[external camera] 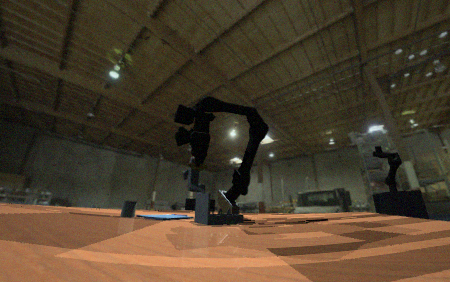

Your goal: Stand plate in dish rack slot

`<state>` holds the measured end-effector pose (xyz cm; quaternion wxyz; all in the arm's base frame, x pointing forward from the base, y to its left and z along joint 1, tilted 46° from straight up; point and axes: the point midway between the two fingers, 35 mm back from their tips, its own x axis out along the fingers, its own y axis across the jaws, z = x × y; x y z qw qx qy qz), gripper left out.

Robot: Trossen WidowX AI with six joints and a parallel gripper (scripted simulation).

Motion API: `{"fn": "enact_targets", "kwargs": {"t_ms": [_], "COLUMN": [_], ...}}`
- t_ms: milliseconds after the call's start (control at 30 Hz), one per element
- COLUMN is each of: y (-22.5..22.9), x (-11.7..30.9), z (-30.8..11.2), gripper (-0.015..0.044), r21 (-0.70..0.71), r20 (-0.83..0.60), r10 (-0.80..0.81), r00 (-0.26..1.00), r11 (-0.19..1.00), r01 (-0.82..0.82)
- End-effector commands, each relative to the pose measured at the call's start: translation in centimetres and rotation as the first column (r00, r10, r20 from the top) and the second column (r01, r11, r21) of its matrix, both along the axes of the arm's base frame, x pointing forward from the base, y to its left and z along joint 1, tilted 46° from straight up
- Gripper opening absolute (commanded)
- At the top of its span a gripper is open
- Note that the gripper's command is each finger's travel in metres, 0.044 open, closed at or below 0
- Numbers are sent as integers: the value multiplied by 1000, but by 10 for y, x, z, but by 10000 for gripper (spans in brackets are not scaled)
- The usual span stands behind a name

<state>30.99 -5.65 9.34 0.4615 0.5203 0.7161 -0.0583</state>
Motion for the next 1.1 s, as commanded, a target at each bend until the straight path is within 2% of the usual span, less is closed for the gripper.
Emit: {"fn": "enact_targets", "kwargs": {"t_ms": [0, 333, 700, 900, 1067], "y": [18, 53, 88, 104, 104], "x": [-10, -37, -73, -93, -94], "z": [18, 49, 75, 85, 85], "gripper": [0, 0, 0, 0, 0], "r21": [-5, -63, -183, -259, -261], "r20": [-112, -338, -544, -619, -621], "r10": [-120, -349, -549, -618, -620], "r00": [986, 874, 634, 485, 480], "r11": [993, 935, 816, 743, 741], "r01": [120, 349, 549, 617, 619]}}
